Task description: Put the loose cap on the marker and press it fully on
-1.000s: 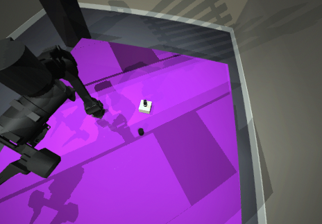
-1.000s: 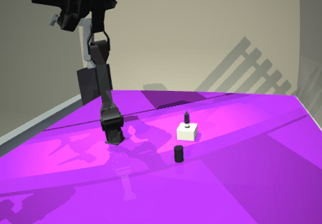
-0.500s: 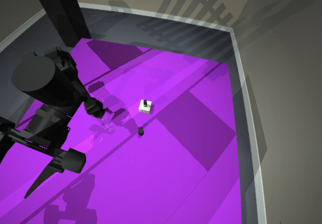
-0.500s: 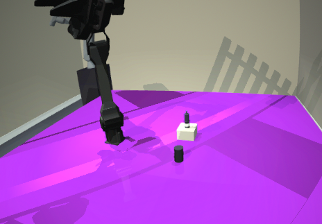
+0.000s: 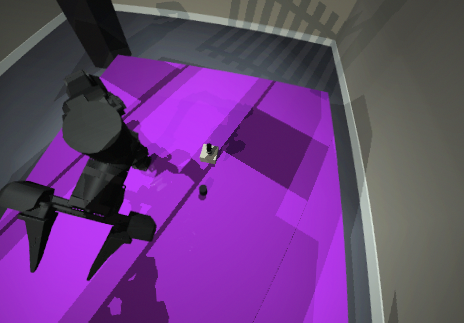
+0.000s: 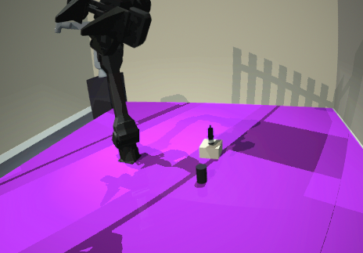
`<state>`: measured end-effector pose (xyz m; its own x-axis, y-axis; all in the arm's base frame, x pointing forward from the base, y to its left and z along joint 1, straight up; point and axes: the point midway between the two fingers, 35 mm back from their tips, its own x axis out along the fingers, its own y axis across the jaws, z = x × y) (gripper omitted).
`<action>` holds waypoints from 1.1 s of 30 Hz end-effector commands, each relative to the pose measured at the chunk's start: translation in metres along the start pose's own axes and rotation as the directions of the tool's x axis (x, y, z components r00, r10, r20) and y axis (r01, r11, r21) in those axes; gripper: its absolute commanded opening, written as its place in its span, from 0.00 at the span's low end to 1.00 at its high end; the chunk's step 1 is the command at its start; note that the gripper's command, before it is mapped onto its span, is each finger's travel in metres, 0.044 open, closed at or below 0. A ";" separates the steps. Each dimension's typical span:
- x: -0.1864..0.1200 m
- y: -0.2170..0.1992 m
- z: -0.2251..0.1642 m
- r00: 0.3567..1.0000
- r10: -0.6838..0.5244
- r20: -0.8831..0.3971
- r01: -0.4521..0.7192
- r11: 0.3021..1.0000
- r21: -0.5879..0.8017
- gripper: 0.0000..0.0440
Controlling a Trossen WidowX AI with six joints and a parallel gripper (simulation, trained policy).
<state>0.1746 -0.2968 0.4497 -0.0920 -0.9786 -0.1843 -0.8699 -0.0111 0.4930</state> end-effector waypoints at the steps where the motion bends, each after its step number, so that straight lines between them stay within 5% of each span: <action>1: 0.001 -0.015 0.006 0.999 -0.034 0.015 0.034 0.999 -0.017 0.69; 33: -0.018 -0.113 0.049 0.946 -0.290 0.149 0.302 0.950 -0.073 0.71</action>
<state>0.2445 -0.2695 0.3671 0.0876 -0.9047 -0.4168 -0.8325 -0.2963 0.4682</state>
